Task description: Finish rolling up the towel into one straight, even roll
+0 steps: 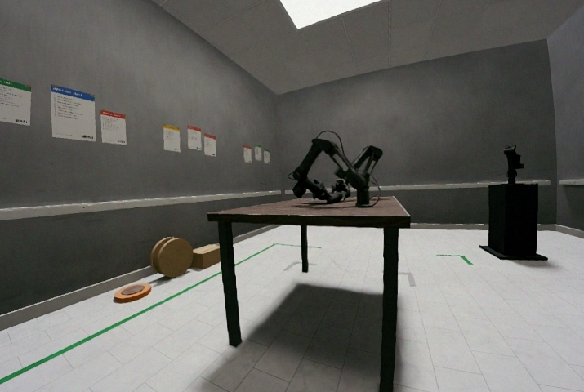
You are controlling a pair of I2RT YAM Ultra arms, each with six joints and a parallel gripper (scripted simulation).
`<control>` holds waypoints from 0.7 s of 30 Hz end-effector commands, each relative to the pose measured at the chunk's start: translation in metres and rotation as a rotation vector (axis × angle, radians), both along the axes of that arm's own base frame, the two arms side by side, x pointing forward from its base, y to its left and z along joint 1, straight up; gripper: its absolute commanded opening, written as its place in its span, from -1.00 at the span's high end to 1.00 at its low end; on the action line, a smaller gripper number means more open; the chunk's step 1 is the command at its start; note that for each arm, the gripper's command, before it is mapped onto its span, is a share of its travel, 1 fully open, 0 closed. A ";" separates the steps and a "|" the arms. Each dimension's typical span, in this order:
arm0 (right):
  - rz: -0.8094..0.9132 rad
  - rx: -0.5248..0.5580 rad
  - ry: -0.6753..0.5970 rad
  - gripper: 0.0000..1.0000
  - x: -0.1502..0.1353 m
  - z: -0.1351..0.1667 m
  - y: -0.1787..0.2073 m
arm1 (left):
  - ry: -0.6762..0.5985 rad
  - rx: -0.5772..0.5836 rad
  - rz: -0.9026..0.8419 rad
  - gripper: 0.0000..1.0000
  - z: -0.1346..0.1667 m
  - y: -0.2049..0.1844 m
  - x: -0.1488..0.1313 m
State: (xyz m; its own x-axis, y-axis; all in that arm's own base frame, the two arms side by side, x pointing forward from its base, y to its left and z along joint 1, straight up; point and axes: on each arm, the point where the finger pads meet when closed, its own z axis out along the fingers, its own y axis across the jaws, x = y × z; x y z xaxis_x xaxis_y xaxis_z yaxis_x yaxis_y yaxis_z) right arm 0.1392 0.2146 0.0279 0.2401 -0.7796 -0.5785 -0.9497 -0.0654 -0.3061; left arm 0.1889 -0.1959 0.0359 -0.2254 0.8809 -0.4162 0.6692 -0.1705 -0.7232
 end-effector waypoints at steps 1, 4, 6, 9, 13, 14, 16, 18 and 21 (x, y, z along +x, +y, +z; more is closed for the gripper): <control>0.007 0.045 -0.035 -0.96 0.010 0.007 0.018 | -0.025 -0.001 -0.013 0.51 -0.007 0.002 0.007; 0.007 0.045 -0.035 -0.96 0.013 0.011 0.023 | -0.025 -0.001 -0.013 0.51 -0.007 0.002 0.007; 0.007 0.045 -0.035 -0.96 0.015 0.014 0.025 | -0.025 -0.001 -0.013 0.51 -0.007 0.002 0.007; 0.007 0.045 -0.035 -0.87 0.017 0.017 0.026 | -0.025 -0.001 -0.013 0.51 -0.007 0.002 0.007; 0.007 0.045 -0.035 -0.70 0.017 0.017 0.026 | -0.025 -0.001 -0.013 0.51 -0.007 0.002 0.007; 0.007 0.045 -0.035 -0.62 0.017 0.017 0.026 | -0.025 -0.001 -0.013 0.51 -0.007 0.002 0.007; 0.007 0.045 -0.035 -0.45 0.017 0.017 0.026 | -0.025 -0.001 -0.013 0.51 -0.007 0.002 0.007; 0.007 0.045 -0.035 -0.28 0.017 0.017 0.026 | -0.025 -0.001 -0.013 0.51 -0.007 0.002 0.007; 0.007 0.045 -0.035 -0.02 0.017 0.017 0.026 | -0.025 -0.001 -0.013 0.51 -0.007 0.002 0.007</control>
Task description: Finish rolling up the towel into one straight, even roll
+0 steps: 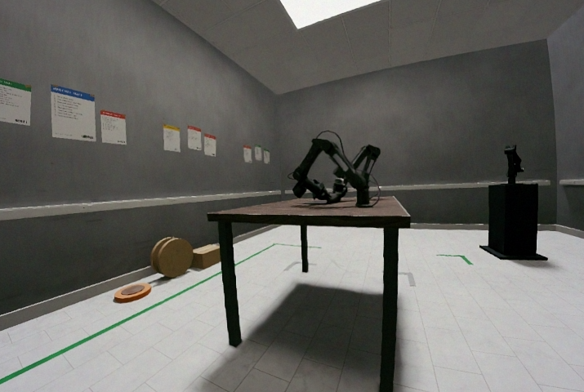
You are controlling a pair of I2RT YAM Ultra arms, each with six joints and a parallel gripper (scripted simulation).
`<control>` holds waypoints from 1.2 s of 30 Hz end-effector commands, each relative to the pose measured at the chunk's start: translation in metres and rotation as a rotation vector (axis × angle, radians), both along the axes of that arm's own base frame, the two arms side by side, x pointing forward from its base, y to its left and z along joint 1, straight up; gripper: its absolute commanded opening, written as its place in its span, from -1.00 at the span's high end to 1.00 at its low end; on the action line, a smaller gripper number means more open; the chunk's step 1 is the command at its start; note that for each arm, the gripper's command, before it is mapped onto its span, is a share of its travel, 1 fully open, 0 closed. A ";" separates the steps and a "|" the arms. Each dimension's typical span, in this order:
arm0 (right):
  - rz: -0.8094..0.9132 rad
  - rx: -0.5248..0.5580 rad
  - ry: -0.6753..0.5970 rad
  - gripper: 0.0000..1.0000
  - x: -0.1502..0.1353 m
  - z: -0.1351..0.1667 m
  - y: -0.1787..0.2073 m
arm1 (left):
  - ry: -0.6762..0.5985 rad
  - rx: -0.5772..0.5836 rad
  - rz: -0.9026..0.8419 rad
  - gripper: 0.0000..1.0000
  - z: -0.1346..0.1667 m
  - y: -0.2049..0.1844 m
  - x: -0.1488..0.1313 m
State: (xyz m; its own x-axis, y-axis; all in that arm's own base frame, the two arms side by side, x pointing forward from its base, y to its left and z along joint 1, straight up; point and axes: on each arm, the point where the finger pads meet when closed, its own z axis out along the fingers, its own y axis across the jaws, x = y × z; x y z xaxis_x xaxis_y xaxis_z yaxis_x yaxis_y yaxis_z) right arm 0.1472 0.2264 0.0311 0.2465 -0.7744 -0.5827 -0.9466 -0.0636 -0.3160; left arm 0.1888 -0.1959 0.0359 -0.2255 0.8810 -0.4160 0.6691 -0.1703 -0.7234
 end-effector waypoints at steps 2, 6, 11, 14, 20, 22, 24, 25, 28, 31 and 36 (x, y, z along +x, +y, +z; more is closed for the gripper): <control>0.006 0.036 -0.025 0.15 0.009 0.014 0.015 | -0.025 -0.001 -0.013 0.51 -0.007 0.002 0.007; 0.006 0.036 -0.025 0.21 0.009 0.014 0.015 | -0.025 -0.001 -0.013 0.51 -0.007 0.002 0.007; 0.006 0.036 -0.025 0.30 0.009 0.014 0.015 | -0.025 -0.001 -0.013 0.51 -0.007 0.002 0.007; 0.006 0.036 -0.025 0.33 0.009 0.014 0.015 | -0.025 -0.001 -0.013 0.51 -0.007 0.002 0.007; 0.006 0.036 -0.025 0.37 0.009 0.014 0.015 | -0.025 -0.001 -0.013 0.51 -0.007 0.002 0.007; 0.006 0.036 -0.025 0.38 0.009 0.014 0.015 | -0.025 -0.001 -0.013 0.51 -0.007 0.002 0.007; 0.006 0.036 -0.025 0.38 0.009 0.014 0.015 | -0.025 -0.001 -0.013 0.51 -0.007 0.002 0.007; 0.006 0.036 -0.025 0.38 0.009 0.014 0.015 | -0.025 -0.001 -0.013 0.43 -0.007 0.002 0.007; 0.006 0.036 -0.025 0.38 0.009 0.014 0.015 | -0.025 -0.001 -0.013 0.18 -0.005 0.002 0.007; 0.006 0.036 -0.025 0.38 0.009 0.014 0.015 | -0.025 -0.001 -0.013 -0.06 -0.002 0.002 0.007; 0.006 0.036 -0.025 0.38 0.009 0.014 0.015 | -0.025 -0.001 -0.013 -0.46 0.003 0.002 0.007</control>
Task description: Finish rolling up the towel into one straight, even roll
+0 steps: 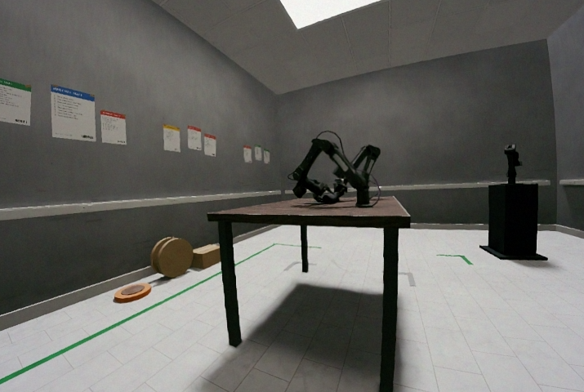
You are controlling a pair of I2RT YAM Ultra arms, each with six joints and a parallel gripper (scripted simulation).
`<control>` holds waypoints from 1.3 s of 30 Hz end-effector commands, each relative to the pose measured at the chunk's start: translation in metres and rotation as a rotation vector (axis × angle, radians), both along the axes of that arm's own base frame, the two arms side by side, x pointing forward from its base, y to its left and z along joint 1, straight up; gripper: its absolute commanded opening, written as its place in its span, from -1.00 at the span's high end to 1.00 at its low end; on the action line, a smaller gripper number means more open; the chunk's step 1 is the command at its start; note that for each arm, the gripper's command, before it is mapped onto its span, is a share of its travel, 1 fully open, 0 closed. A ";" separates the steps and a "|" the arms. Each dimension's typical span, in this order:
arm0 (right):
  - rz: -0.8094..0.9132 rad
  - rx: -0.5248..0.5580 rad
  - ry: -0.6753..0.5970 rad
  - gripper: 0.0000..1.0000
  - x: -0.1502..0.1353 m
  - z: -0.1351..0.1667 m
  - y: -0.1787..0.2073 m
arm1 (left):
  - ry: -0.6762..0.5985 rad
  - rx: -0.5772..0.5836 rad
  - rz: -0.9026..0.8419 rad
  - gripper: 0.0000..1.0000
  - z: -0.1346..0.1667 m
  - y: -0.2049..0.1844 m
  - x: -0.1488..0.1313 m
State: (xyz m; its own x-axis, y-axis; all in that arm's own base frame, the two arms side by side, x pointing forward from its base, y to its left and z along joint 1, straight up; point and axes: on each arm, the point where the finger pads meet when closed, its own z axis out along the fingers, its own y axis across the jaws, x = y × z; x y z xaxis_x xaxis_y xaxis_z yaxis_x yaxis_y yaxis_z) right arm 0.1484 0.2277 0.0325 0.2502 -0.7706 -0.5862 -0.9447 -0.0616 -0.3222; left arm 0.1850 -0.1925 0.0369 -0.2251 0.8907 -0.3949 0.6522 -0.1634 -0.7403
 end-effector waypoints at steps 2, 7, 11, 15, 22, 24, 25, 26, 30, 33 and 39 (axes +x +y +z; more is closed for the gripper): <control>0.006 0.030 -0.019 0.38 0.007 0.013 0.013 | -0.046 -0.020 -0.004 -0.62 0.004 -0.002 0.011; 0.006 0.030 -0.015 0.38 0.007 0.013 0.013 | -0.046 -0.020 -0.004 -0.70 0.005 -0.001 0.012; 0.006 0.027 0.020 0.38 0.007 0.013 0.013 | -0.046 -0.020 -0.004 -0.70 0.014 0.006 0.023; 0.005 0.022 0.083 0.38 0.007 0.014 0.013 | -0.046 -0.020 -0.004 -0.70 0.027 0.016 0.039; 0.003 0.013 0.194 0.38 0.007 0.015 0.013 | -0.046 -0.020 -0.004 -0.70 0.041 0.026 0.056; 0.002 0.009 0.247 0.38 0.007 0.015 0.013 | -0.046 -0.020 -0.004 -0.70 0.043 0.028 0.059; 0.002 0.007 0.274 0.38 0.007 0.016 0.013 | -0.046 -0.020 -0.004 -0.70 0.044 0.028 0.060; 0.002 0.005 0.302 0.38 0.007 0.016 0.013 | -0.049 -0.020 -0.004 -0.71 0.044 0.028 0.060; 0.000 -0.005 0.422 0.38 0.007 0.017 0.013 | -0.113 -0.040 -0.002 -0.74 0.044 0.027 0.056; -0.002 -0.012 0.515 0.38 0.007 0.018 0.013 | -0.206 -0.069 0.001 -0.76 0.046 0.024 0.052; -0.003 -0.023 0.640 0.38 0.007 0.020 0.013 | -0.372 -0.119 0.006 -0.79 0.048 0.019 0.043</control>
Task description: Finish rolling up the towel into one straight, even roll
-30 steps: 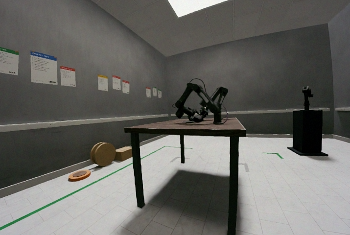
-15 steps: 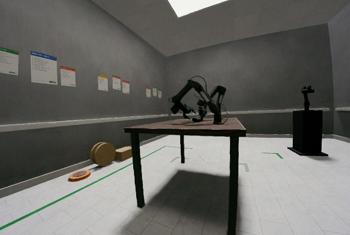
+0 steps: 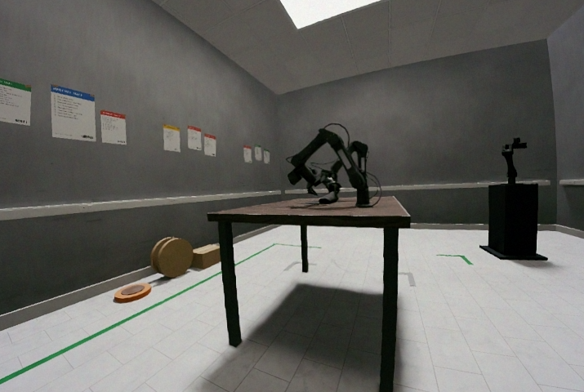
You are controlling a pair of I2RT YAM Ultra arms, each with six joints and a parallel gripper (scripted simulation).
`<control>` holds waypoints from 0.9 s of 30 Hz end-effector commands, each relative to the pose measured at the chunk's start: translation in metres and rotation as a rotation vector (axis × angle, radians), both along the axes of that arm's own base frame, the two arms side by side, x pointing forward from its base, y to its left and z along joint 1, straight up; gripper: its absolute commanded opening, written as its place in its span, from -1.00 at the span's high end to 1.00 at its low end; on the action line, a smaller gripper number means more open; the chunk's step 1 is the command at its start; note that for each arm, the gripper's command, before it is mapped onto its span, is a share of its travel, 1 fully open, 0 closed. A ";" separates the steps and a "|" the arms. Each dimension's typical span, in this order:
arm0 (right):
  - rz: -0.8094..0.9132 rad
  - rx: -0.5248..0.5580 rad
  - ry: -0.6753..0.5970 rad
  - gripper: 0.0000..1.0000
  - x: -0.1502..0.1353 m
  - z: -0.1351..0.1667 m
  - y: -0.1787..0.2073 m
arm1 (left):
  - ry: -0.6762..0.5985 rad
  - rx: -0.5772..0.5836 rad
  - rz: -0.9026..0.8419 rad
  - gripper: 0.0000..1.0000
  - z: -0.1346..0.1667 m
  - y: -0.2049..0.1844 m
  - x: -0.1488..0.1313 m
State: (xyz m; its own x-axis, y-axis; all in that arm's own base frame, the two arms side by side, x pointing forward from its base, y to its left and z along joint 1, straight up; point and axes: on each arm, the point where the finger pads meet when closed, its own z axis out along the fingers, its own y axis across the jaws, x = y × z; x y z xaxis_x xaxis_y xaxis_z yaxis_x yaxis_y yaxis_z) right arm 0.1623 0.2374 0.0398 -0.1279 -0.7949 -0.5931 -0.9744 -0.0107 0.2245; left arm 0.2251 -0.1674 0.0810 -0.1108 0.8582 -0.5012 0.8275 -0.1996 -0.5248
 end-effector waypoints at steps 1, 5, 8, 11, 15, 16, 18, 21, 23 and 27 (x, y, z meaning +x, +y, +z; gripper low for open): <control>0.042 0.025 0.118 0.38 -0.007 0.013 0.004 | -0.146 -0.063 -0.006 -0.80 0.004 -0.007 0.001; 0.040 0.018 0.237 0.38 -0.007 0.014 0.004 | -0.341 -0.122 -0.002 -0.83 0.007 -0.013 -0.009; 0.038 0.013 0.320 0.38 -0.007 0.015 0.004 | -0.487 -0.166 0.002 -0.86 0.009 -0.017 -0.016; 0.037 0.008 0.394 0.38 -0.007 0.016 0.004 | -0.621 -0.207 0.005 -0.88 0.011 -0.021 -0.023; 0.035 0.003 0.475 0.38 -0.007 0.017 0.004 | -0.765 -0.250 0.008 -0.91 0.012 -0.025 -0.030; 0.035 0.003 0.475 0.38 -0.007 0.017 0.004 | -0.765 -0.250 0.008 -0.91 0.012 -0.025 -0.030; 0.035 0.002 0.492 0.38 -0.007 0.017 0.004 | -0.793 -0.258 0.009 -0.92 0.013 -0.025 -0.031; 0.034 0.000 0.532 0.38 -0.007 0.017 0.004 | -0.848 -0.275 0.010 -0.94 0.014 -0.027 -0.034; 0.034 -0.001 0.549 0.38 -0.007 0.017 0.004 | -0.860 -0.278 0.011 -0.96 0.014 -0.027 -0.035; 0.033 -0.002 0.559 0.38 -0.007 0.017 0.004 | -0.859 -0.281 0.006 -0.96 0.014 -0.027 -0.034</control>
